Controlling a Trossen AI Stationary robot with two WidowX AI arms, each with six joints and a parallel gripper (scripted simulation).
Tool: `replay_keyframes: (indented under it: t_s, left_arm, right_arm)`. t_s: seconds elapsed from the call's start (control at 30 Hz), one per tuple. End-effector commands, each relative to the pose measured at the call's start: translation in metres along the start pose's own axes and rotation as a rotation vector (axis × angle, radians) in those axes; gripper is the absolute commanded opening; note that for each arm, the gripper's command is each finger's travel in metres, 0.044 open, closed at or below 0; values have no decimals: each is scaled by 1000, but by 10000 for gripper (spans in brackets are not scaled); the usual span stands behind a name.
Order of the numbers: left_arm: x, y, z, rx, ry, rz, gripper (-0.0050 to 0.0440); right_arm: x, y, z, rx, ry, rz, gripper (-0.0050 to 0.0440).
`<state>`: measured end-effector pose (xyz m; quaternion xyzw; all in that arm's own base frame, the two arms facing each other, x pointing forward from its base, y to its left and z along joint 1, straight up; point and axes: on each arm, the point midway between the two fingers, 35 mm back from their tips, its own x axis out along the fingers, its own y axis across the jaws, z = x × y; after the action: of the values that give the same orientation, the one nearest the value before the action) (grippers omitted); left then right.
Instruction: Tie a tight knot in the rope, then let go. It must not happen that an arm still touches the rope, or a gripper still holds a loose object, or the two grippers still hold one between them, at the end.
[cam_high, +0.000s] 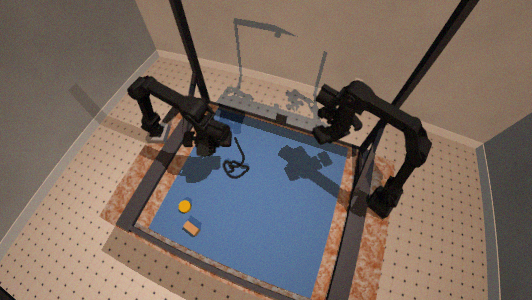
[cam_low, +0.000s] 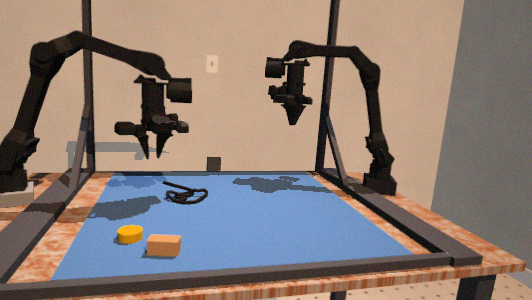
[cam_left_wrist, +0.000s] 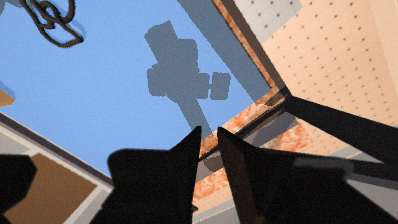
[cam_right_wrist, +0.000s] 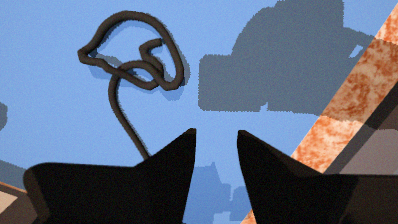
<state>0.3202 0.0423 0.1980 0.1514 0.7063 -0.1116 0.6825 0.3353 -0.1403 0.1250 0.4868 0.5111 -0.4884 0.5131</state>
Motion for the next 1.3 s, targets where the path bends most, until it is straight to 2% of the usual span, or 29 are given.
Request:
replay_keyframes:
  t_s: [0.0,1.27]
  left_arm:
    - [-8,0,-2,-7,-23,15,85]
    - [-8,0,-2,-7,-23,15,85]
  right_arm:
    - [-3,8,3,5,-9,25,125]
    - [42,49,22,5,-10,28,125]
